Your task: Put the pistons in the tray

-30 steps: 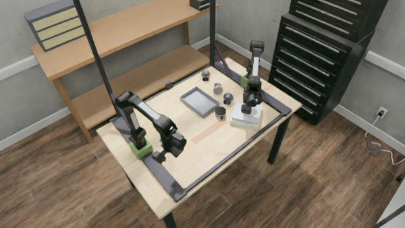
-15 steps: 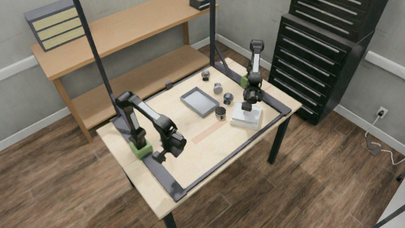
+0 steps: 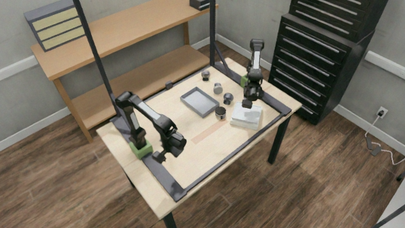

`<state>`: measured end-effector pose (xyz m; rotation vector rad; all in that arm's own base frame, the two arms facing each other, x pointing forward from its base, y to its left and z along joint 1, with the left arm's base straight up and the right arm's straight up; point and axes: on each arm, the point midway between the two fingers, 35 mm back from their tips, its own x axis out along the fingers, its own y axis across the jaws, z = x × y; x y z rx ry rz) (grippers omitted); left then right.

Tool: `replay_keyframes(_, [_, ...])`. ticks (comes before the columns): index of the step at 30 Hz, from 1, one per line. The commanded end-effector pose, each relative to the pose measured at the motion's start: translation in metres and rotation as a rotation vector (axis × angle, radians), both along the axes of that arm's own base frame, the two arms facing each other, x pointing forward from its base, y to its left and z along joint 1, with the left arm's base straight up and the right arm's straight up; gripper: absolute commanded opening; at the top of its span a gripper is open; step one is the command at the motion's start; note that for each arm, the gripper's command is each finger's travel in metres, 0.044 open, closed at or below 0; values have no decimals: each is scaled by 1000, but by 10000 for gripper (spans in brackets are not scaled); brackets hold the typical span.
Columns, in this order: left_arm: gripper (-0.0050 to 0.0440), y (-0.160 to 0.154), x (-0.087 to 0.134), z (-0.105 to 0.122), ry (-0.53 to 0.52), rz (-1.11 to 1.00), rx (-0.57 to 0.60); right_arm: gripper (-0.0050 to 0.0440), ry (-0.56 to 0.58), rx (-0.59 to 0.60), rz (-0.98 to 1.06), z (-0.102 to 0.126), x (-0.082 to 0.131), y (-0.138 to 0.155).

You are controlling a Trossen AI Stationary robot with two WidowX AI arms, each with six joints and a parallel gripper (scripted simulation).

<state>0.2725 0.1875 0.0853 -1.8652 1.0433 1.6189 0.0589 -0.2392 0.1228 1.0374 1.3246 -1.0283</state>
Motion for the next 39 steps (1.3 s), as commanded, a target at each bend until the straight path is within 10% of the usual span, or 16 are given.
replay_keyframes(1, [158, 3, 6, 23, -47, 3, 38, 400, -11, -31, 6, 8, 2, -5])
replay_keyframes(19, [158, 3, 6, 43, -46, -4, 36, 400, -11, -31, 6, 8, 2, -5])
replay_keyframes(28, [158, -9, -42, 32, -54, -240, 64, 400, -11, -31, 6, 8, 2, -5])
replay_keyframes(39, [158, -10, -42, 32, -77, -484, 97, 400, -11, -31, 6, 8, 2, -5])
